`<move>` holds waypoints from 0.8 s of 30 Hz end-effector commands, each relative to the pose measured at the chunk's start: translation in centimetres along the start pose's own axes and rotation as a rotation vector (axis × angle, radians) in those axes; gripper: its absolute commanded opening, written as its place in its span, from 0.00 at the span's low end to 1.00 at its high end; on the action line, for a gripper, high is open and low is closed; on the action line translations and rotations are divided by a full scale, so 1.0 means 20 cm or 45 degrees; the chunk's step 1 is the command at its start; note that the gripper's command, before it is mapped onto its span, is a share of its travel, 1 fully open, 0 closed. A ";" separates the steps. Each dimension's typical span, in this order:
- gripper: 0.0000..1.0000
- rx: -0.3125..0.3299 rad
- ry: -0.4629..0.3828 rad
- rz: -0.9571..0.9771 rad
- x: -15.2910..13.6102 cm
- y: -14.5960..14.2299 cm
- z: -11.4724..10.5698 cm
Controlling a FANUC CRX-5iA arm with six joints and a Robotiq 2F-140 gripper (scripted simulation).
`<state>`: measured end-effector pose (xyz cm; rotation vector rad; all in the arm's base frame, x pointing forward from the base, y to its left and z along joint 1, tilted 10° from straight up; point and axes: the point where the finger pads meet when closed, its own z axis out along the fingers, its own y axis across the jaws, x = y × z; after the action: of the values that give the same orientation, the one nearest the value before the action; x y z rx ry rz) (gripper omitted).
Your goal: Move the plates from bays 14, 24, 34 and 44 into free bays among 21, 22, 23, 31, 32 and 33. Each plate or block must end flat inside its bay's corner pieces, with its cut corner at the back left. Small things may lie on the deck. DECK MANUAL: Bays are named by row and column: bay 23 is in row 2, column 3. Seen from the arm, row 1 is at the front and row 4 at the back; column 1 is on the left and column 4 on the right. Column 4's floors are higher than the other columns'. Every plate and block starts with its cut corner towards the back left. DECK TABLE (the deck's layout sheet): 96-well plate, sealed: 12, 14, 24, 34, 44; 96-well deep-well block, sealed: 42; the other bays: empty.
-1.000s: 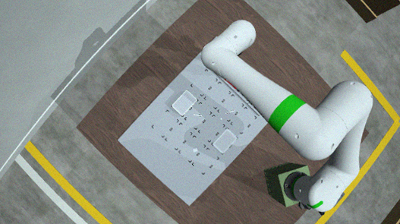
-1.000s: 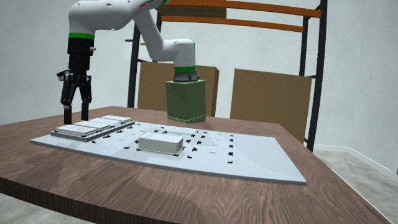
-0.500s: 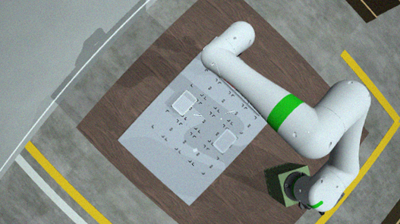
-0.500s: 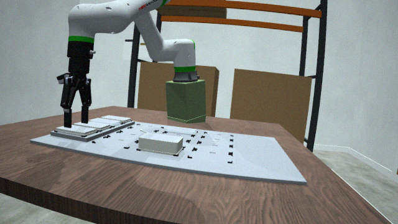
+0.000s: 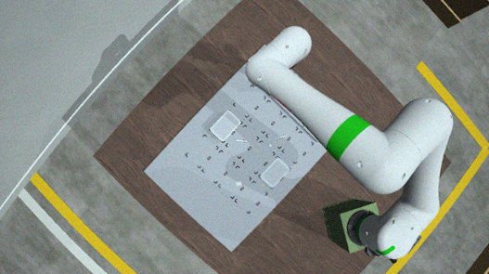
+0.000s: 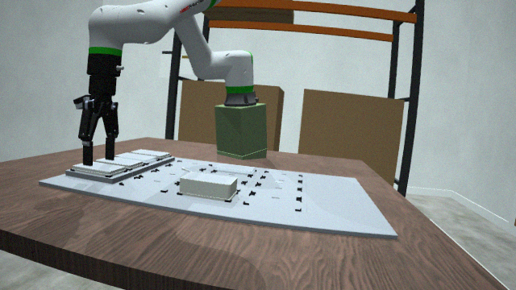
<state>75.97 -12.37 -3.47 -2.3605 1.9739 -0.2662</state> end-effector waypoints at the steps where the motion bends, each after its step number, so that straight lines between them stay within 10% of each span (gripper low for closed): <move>1: 0.70 0.003 0.001 0.000 0.00 0.00 0.02; 24: 0.70 0.003 0.001 0.000 0.00 0.00 0.09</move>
<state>76.29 -12.50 -5.33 -2.3605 1.9739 -0.2662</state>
